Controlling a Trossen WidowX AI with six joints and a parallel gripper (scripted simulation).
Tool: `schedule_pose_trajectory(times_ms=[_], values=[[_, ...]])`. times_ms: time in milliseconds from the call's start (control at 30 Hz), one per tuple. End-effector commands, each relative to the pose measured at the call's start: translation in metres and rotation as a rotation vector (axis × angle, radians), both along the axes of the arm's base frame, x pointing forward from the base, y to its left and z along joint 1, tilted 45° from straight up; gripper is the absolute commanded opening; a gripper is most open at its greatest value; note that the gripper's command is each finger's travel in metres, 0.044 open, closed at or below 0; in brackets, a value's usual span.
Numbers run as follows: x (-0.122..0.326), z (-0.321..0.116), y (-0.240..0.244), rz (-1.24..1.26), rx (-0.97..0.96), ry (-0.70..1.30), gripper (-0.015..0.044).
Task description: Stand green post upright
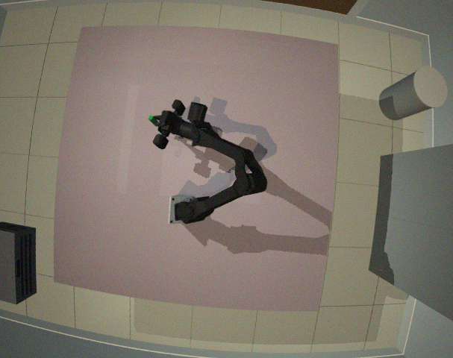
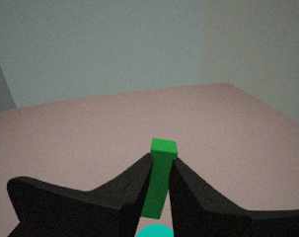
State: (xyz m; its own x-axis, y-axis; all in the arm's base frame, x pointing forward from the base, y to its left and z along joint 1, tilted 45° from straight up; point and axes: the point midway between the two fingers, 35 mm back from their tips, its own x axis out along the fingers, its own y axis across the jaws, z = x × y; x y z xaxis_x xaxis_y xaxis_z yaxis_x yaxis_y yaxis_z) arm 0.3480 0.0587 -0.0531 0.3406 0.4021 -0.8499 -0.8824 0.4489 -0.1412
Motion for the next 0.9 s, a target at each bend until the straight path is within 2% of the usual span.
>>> schedule_pose_trajectory(times_ms=[0, 867], values=[[-0.004, 0.002, 0.0, 0.015, 0.019, -0.021, 0.0023], [-0.012, 0.022, -0.003, 0.088, 0.106, -0.199, 0.0023]])
